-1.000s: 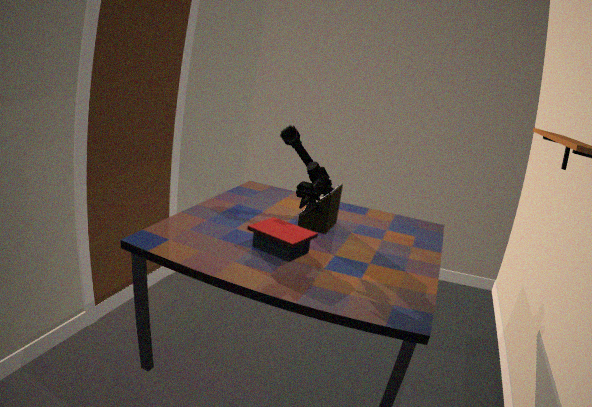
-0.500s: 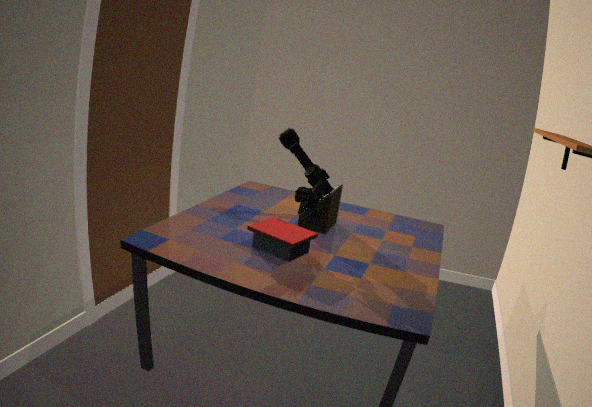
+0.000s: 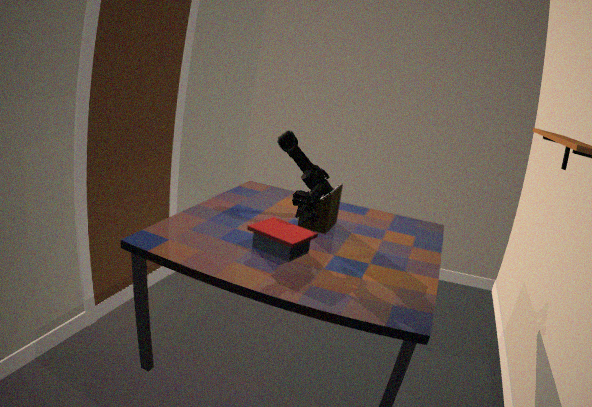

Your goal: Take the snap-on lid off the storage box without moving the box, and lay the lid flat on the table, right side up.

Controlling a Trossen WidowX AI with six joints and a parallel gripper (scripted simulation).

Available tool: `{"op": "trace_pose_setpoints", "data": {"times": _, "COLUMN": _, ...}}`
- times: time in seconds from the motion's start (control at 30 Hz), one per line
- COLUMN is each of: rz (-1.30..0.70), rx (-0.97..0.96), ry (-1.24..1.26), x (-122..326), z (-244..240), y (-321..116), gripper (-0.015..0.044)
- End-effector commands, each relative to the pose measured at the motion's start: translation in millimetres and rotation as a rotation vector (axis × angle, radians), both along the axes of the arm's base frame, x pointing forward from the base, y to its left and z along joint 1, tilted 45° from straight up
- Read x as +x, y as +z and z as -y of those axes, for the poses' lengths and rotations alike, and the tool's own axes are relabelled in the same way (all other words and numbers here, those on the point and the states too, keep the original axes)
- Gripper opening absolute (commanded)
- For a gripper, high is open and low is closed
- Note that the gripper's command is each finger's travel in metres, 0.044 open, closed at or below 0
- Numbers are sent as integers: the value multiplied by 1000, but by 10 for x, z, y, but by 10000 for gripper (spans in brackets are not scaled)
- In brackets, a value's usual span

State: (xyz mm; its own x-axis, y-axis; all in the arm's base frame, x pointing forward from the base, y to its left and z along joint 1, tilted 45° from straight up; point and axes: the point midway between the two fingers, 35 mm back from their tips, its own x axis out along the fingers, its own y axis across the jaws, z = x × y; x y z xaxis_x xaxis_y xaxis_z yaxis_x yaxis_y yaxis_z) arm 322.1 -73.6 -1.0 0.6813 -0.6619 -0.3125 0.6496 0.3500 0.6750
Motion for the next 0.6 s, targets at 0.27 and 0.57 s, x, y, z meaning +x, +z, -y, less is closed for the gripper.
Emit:
{"op": "trace_pose_setpoints", "data": {"times": 0.27, "rz": -4, "rx": -3, "ry": 2, "x": 136, "z": 138, "y": -73, "gripper": 235}}
{"op": "trace_pose_setpoints", "data": {"times": 0.57, "rz": -1, "rx": -6, "ry": 3, "x": 223, "z": 244, "y": -114, "gripper": 235}}
